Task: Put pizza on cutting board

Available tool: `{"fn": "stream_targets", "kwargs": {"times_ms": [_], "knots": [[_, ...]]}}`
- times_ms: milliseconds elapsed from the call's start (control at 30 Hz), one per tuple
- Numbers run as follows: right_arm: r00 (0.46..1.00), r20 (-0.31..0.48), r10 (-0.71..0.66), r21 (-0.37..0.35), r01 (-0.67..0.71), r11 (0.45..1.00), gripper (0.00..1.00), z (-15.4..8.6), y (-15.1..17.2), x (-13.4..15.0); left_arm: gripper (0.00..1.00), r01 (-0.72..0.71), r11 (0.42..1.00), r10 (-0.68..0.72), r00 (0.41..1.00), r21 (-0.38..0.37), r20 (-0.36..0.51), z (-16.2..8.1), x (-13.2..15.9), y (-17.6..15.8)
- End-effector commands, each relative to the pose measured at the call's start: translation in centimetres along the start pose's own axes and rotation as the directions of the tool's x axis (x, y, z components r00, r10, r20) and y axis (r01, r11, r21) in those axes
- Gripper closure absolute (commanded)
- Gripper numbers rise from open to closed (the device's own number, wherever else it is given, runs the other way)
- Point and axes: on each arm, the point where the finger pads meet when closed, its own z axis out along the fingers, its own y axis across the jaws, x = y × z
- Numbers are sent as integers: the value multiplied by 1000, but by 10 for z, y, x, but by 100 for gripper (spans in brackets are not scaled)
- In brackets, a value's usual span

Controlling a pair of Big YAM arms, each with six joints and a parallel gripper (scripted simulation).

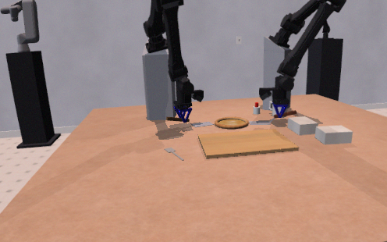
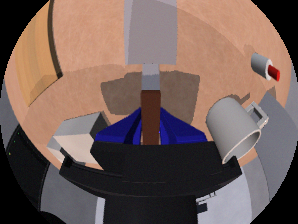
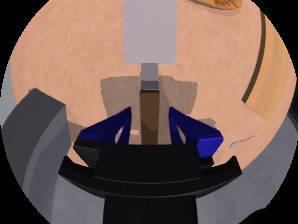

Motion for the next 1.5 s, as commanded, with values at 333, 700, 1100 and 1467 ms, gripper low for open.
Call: {"fn": "stream_targets", "kwargs": {"times_ms": [333,700,1100,1467], "knots": [[999,9,-33,-35,33,999,52,-8,20,-5,94,-12,1000,12,1000,23,5,0,-3,-15],[1000,10,-26,-34,27,999,94,-8,20,-6,94,-12,1000,12,1000,23,5,0,-3,-15],[1000,10,-13,-18,14,1000,94,-30,13,-5,94,-13,1000,13,1000,-6,9,-29,-7,-3],[1000,8,-18,-26,18,1000,94,-47,19,-4,94,-10,1000,9,1000,6,4,-44,-3,-8]]}}
